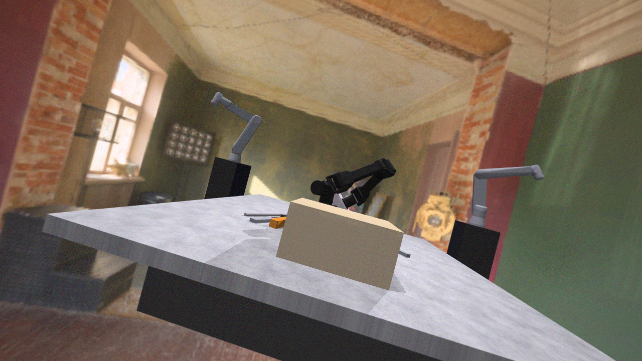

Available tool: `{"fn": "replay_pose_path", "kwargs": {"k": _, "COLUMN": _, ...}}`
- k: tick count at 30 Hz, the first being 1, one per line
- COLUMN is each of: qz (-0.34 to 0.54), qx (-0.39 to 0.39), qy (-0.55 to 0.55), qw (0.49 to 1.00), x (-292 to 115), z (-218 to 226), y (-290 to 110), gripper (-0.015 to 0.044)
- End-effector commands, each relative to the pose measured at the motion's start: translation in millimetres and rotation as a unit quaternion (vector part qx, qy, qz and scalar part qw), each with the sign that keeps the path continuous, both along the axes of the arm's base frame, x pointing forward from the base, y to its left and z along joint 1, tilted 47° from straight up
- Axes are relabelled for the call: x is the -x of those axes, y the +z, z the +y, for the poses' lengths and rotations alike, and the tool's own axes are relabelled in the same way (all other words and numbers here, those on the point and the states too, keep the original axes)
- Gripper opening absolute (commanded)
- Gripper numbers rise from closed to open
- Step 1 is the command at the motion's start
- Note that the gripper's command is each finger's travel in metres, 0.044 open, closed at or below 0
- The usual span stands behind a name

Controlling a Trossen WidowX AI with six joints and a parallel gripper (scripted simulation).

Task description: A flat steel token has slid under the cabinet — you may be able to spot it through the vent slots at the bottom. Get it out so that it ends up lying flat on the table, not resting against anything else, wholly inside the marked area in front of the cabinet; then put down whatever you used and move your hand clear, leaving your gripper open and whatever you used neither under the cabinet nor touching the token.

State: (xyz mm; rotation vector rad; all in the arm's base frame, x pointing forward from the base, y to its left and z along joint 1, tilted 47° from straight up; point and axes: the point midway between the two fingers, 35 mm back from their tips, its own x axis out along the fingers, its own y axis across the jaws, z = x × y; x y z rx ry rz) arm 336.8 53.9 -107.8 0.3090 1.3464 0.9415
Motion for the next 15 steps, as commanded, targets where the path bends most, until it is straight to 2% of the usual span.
{"fn": "replay_pose_path", "kwargs": {"k": 1, "qz": 0.003, "qx": 0.000, "qy": 0.001, "qw": 1.000, "x": 9, "z": -2, "y": -3, "gripper": 0.0000}}
{"fn": "replay_pose_path", "kwargs": {"k": 15, "qz": 0.004, "qx": 0.001, "qy": 0.001, "qw": 1.000, "x": 27, "z": -9, "y": -9, "gripper": 0.0000}}
